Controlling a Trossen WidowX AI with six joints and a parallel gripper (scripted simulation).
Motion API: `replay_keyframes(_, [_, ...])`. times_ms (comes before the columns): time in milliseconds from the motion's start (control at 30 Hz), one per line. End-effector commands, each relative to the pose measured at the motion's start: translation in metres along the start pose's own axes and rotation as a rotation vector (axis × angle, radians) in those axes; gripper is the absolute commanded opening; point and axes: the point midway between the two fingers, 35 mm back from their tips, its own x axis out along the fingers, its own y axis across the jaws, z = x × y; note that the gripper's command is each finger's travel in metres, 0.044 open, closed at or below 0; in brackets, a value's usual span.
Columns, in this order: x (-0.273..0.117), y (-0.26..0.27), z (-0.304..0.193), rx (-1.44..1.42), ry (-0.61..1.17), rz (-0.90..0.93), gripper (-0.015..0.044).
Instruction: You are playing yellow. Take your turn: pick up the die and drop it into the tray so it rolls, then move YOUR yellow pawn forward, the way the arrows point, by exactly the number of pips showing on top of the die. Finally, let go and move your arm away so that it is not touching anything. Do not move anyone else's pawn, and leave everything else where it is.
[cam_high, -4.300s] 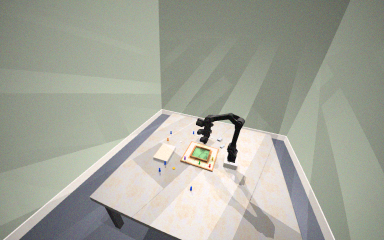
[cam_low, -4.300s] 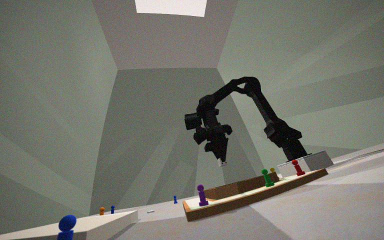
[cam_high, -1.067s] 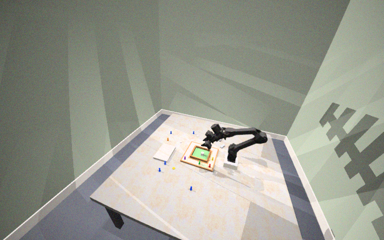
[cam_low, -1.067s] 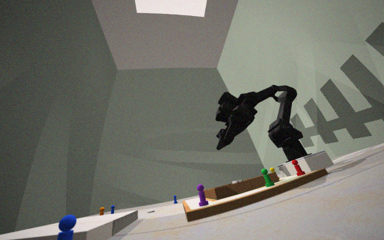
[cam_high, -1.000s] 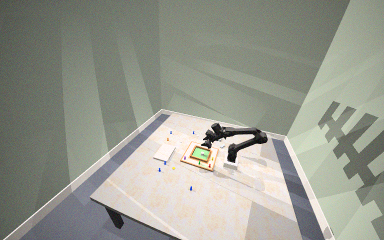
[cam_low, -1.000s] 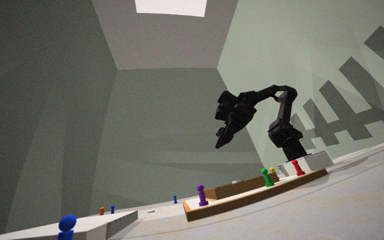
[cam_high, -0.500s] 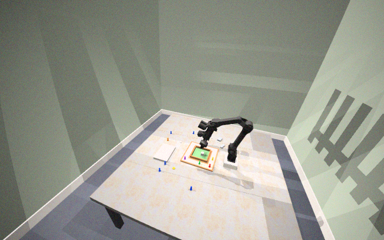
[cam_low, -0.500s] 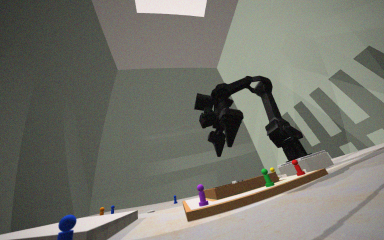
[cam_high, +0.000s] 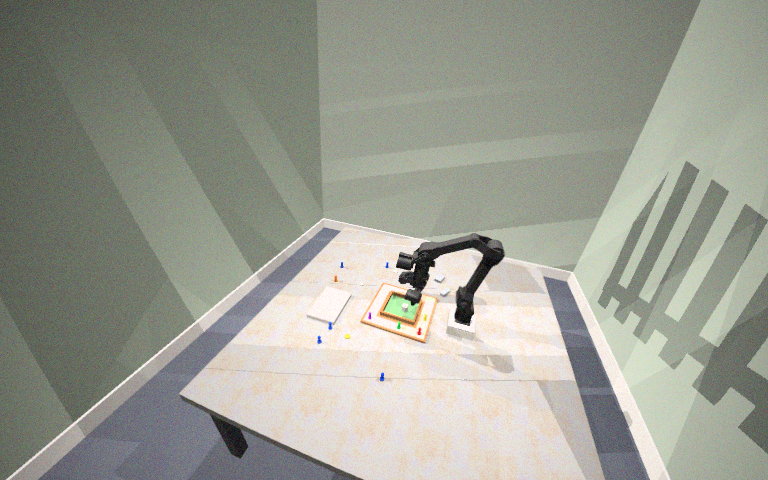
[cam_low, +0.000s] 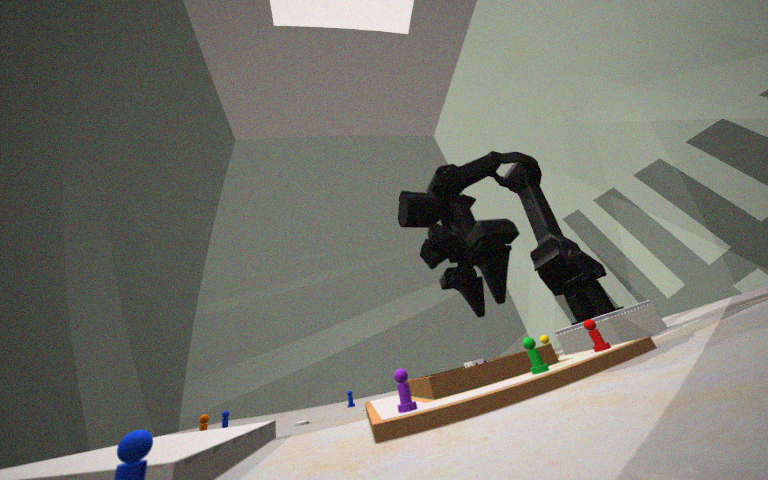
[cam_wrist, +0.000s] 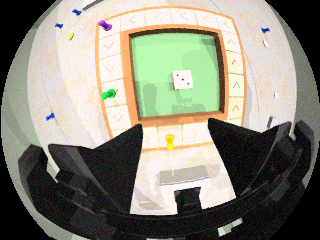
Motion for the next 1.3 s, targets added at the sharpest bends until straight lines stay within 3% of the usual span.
replay_keyframes(0, [0.015,0.007,-0.053,0.052,0.045,-0.011,0.0204])
replay_keyframes(433, [0.019,0.006,-0.062,0.062,0.053,-0.013,0.0200])
replay_keyframes(1267, [0.063,0.005,-0.064,0.062,0.053,-0.013,0.0200])
